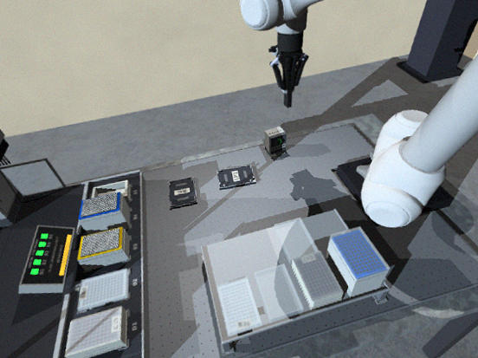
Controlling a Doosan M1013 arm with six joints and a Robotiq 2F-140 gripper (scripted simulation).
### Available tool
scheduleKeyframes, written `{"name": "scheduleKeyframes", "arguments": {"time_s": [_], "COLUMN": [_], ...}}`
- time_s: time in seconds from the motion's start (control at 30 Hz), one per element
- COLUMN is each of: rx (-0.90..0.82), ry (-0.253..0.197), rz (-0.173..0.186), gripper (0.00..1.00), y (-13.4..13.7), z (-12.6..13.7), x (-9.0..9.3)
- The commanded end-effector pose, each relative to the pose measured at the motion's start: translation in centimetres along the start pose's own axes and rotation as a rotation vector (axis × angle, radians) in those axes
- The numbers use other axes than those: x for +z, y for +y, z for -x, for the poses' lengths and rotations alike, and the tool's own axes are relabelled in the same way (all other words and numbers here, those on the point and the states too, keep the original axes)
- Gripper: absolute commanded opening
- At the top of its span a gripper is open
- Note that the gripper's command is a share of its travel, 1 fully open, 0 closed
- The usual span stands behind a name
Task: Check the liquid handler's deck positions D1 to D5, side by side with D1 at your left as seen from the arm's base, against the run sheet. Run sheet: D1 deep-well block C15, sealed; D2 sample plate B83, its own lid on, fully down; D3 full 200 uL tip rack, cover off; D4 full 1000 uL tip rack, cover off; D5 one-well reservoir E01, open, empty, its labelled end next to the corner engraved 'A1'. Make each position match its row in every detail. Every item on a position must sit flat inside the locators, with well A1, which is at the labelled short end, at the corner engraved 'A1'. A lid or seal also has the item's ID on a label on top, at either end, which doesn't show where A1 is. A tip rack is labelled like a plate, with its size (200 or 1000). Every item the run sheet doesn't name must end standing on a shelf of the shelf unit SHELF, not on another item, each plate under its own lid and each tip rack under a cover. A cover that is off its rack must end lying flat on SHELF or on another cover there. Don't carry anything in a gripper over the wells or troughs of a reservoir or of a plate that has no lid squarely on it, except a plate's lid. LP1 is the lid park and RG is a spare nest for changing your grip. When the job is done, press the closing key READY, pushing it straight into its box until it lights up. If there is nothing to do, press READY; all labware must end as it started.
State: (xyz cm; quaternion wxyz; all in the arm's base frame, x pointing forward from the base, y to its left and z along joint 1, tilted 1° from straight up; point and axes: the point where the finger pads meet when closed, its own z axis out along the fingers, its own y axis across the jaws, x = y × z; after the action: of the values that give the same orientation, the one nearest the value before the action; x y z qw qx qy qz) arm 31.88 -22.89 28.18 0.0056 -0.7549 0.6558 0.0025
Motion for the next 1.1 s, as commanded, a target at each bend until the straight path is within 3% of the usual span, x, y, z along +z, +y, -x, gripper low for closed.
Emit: {"name": "scheduleKeyframes", "arguments": {"time_s": [0.0,1.07], "rx": [0.000,0.000], "ry": [0.000,0.000], "rz": [-0.001,-0.001], "gripper": [0.10,0.10], "y": [0.2,0.2], "z": [0.0,0.0], "x": [-0.1,4.9]}}
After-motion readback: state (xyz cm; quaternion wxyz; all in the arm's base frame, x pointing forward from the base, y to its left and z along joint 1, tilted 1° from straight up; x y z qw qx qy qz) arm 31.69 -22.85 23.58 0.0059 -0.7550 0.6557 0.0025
